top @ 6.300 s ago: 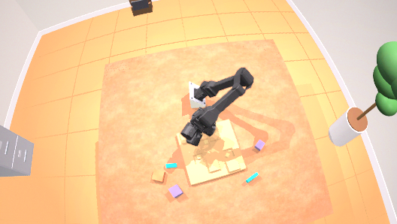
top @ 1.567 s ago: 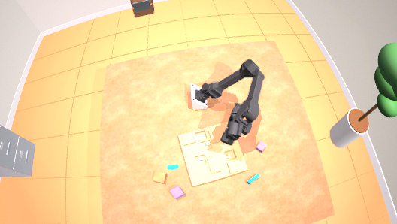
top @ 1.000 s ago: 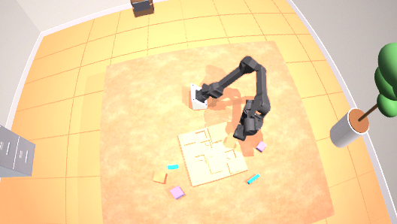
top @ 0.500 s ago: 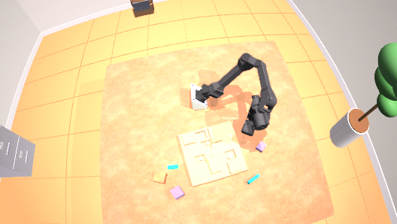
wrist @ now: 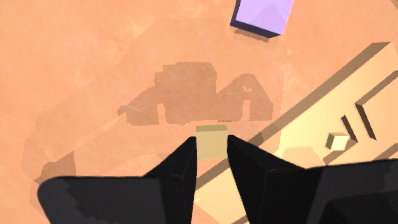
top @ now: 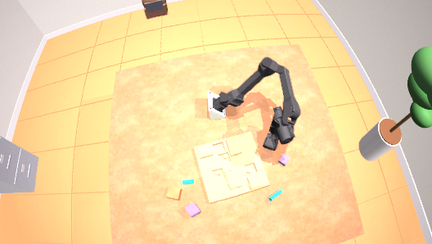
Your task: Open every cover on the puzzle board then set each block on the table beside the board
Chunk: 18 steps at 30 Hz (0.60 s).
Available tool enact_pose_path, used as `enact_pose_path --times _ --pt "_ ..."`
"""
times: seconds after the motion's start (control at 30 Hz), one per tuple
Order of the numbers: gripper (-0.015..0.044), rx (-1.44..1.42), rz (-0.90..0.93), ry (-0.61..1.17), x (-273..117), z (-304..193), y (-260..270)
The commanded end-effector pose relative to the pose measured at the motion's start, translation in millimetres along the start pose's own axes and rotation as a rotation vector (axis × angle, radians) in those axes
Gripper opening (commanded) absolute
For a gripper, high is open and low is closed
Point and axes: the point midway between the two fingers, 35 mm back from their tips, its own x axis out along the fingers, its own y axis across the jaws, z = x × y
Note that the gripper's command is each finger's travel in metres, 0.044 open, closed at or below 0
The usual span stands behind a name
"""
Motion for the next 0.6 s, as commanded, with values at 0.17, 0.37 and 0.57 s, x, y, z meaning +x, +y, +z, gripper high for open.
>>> enact_pose_path --times 0.17,0.37,0.57 --pt "0.008 0.008 -0.001 0.009 15.2 -2.2 -1.5" --pt "0.008 0.007 -0.002 0.009 25.0 -2.0 -1.9" --pt "0.008 0.007 -0.002 0.009 34.7 -1.8 -1.9"
